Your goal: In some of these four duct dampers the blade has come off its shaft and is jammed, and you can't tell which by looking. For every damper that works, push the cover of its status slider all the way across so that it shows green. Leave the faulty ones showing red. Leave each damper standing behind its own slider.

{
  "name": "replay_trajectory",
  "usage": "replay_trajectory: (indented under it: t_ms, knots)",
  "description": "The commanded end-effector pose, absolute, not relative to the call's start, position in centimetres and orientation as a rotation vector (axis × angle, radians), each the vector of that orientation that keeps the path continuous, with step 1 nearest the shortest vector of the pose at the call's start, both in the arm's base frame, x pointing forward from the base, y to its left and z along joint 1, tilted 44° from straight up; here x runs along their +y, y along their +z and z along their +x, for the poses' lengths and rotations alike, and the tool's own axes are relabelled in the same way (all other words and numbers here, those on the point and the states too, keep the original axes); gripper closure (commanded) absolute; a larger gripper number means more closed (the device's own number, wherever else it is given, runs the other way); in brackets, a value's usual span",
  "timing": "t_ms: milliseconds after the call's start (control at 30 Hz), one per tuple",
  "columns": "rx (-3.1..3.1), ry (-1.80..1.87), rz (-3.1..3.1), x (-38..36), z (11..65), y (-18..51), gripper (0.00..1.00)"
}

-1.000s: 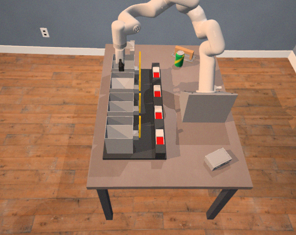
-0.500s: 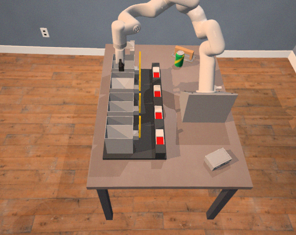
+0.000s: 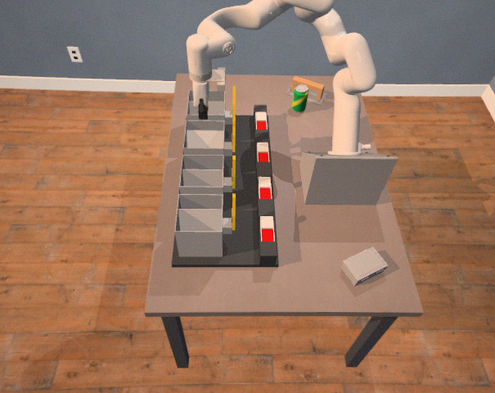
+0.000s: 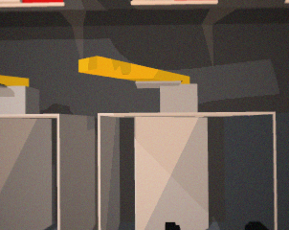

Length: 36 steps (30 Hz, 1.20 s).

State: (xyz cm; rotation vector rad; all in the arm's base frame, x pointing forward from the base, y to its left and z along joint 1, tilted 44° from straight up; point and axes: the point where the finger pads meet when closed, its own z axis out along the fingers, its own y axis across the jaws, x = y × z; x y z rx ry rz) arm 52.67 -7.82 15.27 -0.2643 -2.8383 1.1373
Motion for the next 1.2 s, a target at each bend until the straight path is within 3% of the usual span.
replay_trajectory:
  t_ms: [0,600,1167]
  knots:
    - [-2.843,1.137,-0.264,-7.7,52.8,15.4,0.61]
    - [-2.843,1.137,-0.264,5.3,55.2,2.8,0.61]
    - [-2.843,1.137,-0.264,5.4,55.2,2.7,0.61]
